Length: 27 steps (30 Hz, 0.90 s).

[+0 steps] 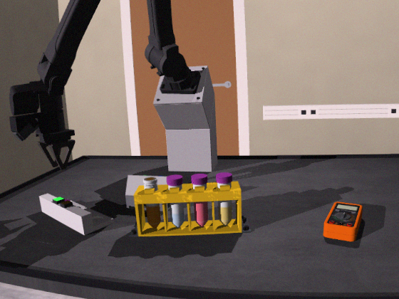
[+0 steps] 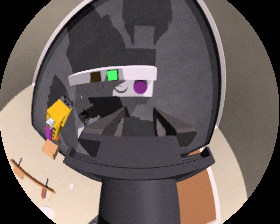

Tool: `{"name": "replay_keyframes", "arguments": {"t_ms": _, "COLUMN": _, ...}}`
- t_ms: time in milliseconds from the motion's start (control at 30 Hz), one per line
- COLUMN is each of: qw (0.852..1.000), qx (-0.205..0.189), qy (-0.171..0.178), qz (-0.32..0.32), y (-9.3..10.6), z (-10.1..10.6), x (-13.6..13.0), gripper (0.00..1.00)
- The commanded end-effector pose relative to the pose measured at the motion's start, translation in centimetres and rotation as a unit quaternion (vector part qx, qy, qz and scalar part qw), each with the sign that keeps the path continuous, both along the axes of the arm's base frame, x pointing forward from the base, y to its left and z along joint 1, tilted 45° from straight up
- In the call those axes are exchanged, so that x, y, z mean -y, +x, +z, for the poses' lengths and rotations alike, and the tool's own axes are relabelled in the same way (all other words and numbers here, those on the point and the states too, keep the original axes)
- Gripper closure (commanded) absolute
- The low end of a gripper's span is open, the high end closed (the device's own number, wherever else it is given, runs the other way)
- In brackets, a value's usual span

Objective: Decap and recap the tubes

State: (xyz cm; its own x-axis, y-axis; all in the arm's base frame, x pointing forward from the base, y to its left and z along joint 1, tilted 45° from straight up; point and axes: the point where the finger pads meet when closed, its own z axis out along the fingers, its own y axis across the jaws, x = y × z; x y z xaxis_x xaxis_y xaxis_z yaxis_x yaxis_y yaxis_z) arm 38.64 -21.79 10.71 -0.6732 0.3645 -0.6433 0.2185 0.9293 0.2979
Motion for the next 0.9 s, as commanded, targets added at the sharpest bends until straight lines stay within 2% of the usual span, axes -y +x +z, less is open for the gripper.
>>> {"name": "replay_keyframes", "arguments": {"t_ms": 0, "qw": 1.000, "qx": 0.008, "qy": 0.002, "qz": -0.003, "y": 2.2, "z": -0.7, "x": 0.1, "gripper": 0.53}}
{"name": "replay_keyframes", "arguments": {"t_ms": 133, "qw": 1.000, "qx": 0.008, "qy": 0.003, "qz": -0.003, "y": 2.9, "z": -1.4, "x": 0.0, "gripper": 0.53}}
{"name": "replay_keyframes", "arguments": {"t_ms": 567, "qw": 1.000, "qx": 0.005, "qy": 0.005, "qz": -0.003, "y": 7.2, "z": -6.4, "x": -0.7, "gripper": 0.53}}
{"name": "replay_keyframes", "arguments": {"t_ms": 700, "qw": 1.000, "qx": 0.005, "qy": 0.006, "qz": -0.002, "y": 7.2, "z": -6.4, "x": -0.7, "gripper": 0.53}}
{"name": "replay_keyframes", "arguments": {"t_ms": 733, "qw": 1.000, "qx": 0.018, "qy": -0.003, "qz": -0.017, "y": 6.6, "z": -4.8, "x": 0.8, "gripper": 0.53}}
{"name": "replay_keyframes", "arguments": {"t_ms": 867, "qw": 1.000, "qx": 0.017, "qy": -0.002, "qz": -0.017, "y": 6.6, "z": -4.9, "x": 0.7, "gripper": 0.53}}
